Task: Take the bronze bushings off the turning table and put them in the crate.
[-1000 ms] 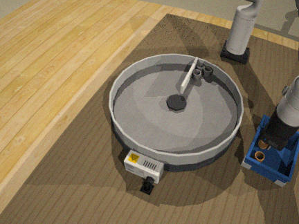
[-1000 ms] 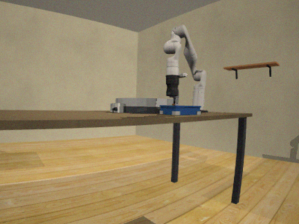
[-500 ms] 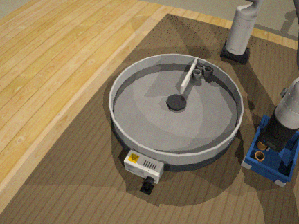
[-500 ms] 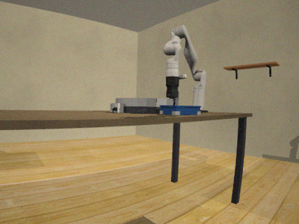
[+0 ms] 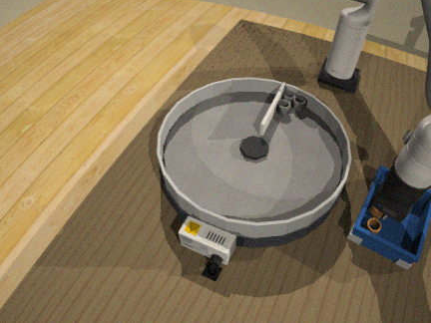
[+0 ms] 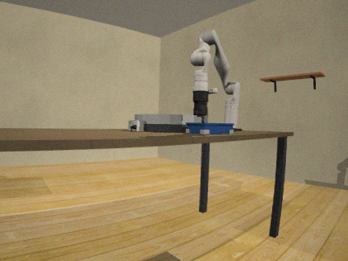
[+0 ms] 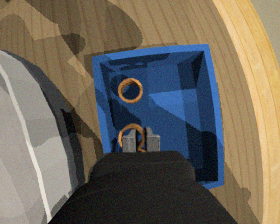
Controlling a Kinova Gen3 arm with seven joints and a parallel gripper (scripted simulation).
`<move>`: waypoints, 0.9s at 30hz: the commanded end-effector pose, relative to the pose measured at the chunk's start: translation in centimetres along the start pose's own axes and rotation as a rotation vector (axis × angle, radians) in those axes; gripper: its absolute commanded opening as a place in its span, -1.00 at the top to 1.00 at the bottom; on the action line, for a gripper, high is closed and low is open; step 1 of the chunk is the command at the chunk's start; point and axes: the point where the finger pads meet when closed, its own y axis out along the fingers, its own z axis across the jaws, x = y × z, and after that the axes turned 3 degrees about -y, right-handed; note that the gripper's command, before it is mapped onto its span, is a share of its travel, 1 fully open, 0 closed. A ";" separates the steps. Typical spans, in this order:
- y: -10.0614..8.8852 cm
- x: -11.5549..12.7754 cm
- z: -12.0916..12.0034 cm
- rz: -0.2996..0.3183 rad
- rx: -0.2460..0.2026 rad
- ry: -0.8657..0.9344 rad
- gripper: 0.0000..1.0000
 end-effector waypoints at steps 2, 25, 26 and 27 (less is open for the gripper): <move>0.0 0.0 0.0 -0.001 0.001 0.000 1.00; 0.9 0.0 0.0 -0.001 0.001 0.000 1.00; 0.9 0.0 0.0 -0.001 0.001 0.000 1.00; 1.0 0.0 0.0 -0.001 0.001 0.000 1.00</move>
